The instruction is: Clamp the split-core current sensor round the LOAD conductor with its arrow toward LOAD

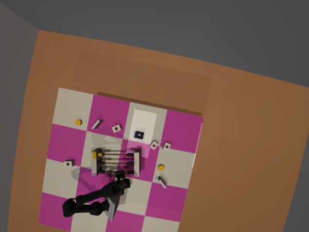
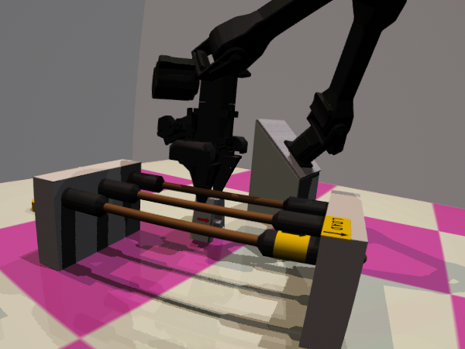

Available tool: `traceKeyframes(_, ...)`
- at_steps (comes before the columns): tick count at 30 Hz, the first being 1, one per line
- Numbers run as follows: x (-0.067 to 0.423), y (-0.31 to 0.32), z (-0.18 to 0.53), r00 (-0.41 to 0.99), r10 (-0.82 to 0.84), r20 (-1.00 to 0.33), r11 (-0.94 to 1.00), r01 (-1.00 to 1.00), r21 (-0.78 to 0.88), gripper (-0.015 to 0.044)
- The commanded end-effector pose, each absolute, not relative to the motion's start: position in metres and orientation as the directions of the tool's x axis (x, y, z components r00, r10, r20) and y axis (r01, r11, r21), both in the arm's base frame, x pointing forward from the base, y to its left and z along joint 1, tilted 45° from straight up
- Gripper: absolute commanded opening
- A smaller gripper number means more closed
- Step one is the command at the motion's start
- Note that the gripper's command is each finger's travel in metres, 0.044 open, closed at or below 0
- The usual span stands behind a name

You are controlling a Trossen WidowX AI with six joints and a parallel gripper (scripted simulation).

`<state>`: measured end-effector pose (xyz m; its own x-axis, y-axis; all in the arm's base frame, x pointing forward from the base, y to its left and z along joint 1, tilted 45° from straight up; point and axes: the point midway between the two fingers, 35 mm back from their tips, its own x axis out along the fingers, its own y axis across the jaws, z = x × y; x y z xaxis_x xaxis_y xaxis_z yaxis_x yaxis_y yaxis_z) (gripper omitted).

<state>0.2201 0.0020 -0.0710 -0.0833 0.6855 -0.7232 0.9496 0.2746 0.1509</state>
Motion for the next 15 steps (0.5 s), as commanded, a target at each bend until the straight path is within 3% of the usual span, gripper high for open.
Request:
traceKeyframes(1,0.2207,0.0014,-0.0706,-0.082,0.685,-0.724,0.276,0.949,0.153,0.0287)
traceKeyframes(14,0.2207,0.0014,-0.0706,-0.082,0.685,-0.724,0.276,0.949,0.153,0.0200)
traceKeyframes(15,0.2210,0.0007,-0.0700,-0.082,0.685,-0.724,0.275,0.949,0.153,0.0174)
